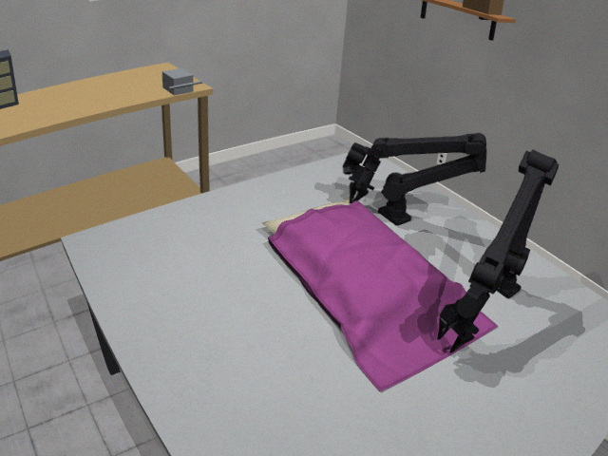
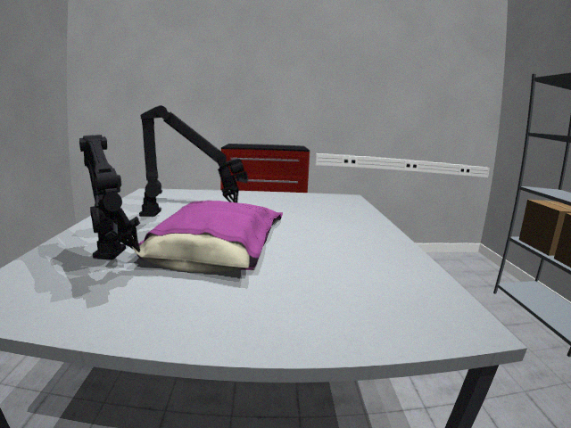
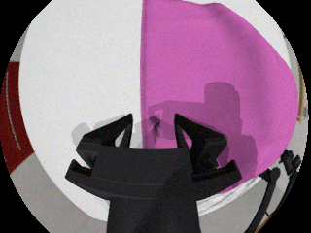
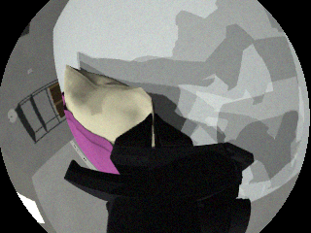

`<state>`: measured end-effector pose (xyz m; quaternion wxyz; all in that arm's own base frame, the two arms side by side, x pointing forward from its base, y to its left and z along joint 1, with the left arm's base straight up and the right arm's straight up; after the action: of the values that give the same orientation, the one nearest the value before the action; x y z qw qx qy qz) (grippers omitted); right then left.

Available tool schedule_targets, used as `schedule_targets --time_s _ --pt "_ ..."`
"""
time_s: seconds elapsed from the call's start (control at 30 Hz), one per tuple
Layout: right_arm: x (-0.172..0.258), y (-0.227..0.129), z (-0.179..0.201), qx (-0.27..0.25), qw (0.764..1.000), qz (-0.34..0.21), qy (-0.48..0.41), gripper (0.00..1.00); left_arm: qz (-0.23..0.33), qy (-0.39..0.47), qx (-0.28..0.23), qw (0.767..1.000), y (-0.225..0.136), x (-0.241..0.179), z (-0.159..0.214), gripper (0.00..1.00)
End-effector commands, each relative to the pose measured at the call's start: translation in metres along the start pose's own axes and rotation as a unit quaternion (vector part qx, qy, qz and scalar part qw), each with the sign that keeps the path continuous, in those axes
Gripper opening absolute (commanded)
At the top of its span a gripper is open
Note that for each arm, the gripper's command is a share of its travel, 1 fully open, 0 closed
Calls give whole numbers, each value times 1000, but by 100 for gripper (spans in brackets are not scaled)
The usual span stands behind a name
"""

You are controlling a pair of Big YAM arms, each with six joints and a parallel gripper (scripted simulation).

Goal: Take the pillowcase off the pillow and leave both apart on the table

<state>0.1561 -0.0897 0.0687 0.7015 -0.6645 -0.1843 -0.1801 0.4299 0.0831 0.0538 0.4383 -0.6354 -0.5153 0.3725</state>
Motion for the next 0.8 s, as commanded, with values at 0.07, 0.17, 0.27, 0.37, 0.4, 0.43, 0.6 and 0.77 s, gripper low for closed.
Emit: schedule_targets --time_s 0.07,0.17,0.27,0.37,0.4,0.43,0.6,0.77 --pt "8 -6 -2 -5 1000 -5 -9 2 -5 4 -15 1000 1 5 -11 60" --pt "8 -6 -2 -5 1000 -5 -9 2 0 3 -4 1000 13 3 1 60" --pt "8 -6 -2 -5 1000 -5 -9 2 0 4 -4 1000 18 2 3 60" --pt "8 -6 -2 -5 1000 -5 -9 2 0 4 -4 1000 22 2 4 60" --pt "8 -6 -2 -5 1000 -5 -9 2 -1 5 -8 1000 21 4 0 60" --pt "8 -6 -2 -5 1000 -5 -9 2 -2 5 -9 1000 20 4 -1 60" --pt "8 -6 -2 -5 1000 -5 -9 2 -7 7 -20 1000 11 4 -5 60" --pt "8 -6 -2 -5 1000 -5 -9 2 0 5 -5 1000 25 2 6 60"
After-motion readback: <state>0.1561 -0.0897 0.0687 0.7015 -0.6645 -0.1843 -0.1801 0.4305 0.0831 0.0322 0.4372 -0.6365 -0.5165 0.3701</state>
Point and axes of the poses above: on each arm, the point where the finger pads meet when closed, its own y axis out along the fingers, its own x axis across the jaws, z = x × y, the point moved 1 cm from there along -y, back along the fingers, and after that the axes turned 6 degrees about y, right-handed, at the moved point
